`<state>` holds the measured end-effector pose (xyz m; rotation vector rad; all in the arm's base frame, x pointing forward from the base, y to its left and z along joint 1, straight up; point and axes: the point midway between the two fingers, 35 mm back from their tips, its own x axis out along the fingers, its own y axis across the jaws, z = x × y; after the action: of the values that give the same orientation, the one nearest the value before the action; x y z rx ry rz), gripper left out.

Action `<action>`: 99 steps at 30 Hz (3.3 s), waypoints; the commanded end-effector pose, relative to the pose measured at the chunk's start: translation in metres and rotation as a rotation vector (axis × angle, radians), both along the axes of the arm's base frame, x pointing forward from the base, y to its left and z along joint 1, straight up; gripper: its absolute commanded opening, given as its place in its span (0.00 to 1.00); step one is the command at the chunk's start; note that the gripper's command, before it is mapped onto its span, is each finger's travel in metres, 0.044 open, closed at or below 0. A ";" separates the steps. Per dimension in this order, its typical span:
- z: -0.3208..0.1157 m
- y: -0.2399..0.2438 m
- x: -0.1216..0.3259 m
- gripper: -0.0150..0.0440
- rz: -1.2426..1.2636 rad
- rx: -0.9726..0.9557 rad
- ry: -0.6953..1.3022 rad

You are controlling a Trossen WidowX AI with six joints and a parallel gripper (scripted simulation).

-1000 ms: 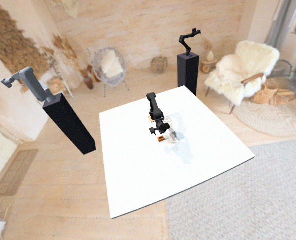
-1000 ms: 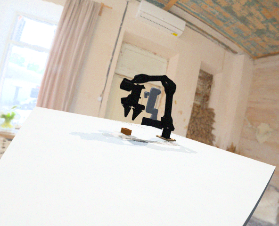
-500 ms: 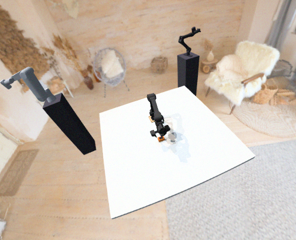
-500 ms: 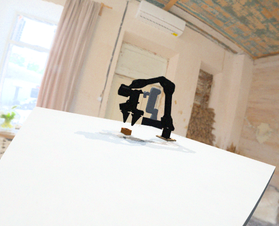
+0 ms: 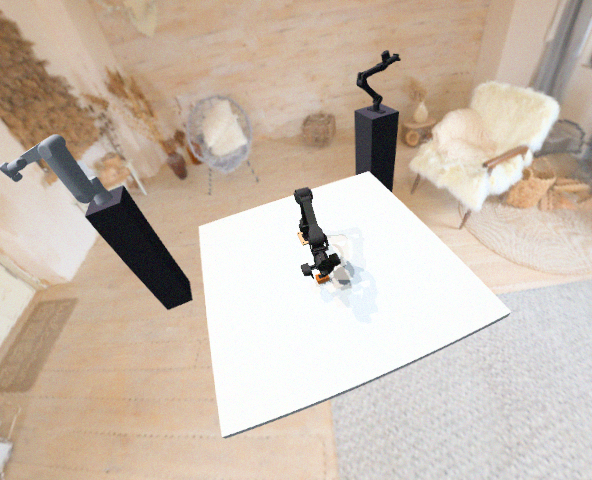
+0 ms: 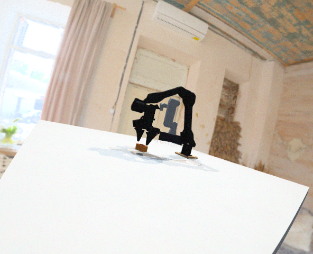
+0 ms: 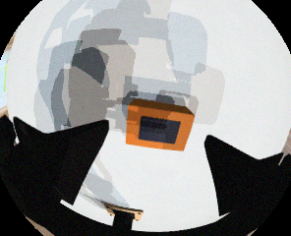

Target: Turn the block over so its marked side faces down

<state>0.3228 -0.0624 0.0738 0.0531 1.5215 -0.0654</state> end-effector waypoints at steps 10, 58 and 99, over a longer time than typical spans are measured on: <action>-0.025 0.001 -0.002 1.00 0.003 0.006 0.013; 0.001 0.000 -0.002 0.25 0.000 0.001 -0.079; -0.020 -0.002 0.004 0.25 0.000 -0.042 -0.648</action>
<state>0.3259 -0.0642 0.0630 0.0290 0.8941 -0.0728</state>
